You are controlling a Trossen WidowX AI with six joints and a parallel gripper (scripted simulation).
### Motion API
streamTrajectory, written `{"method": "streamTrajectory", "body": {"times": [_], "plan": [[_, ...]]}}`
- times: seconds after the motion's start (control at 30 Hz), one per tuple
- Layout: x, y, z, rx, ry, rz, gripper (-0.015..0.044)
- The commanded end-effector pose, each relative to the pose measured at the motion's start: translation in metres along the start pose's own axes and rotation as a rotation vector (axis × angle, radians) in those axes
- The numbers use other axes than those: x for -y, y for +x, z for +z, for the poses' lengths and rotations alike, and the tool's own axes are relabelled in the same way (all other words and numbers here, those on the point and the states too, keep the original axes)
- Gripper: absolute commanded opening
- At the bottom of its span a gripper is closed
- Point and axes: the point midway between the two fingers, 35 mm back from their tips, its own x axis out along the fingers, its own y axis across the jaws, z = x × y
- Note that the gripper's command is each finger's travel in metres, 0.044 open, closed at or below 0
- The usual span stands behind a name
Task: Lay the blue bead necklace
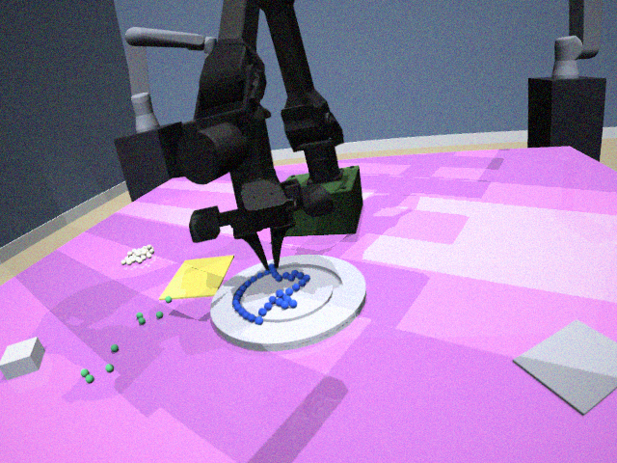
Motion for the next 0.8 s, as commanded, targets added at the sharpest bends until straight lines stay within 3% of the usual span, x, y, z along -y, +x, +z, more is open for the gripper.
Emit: {"method": "streamTrajectory", "body": {"times": [0.0, 0.5, 0.77], "plan": [[0.0002, -0.0002, 0.0002, 0.001, 0.000, -0.001, 0.0052], [-0.0005, -0.0013, -0.0008, -0.004, -0.001, 0.003, 0.0440], [-0.0005, -0.0049, -0.0008, -0.005, -0.005, 0.005, 0.0440]]}}
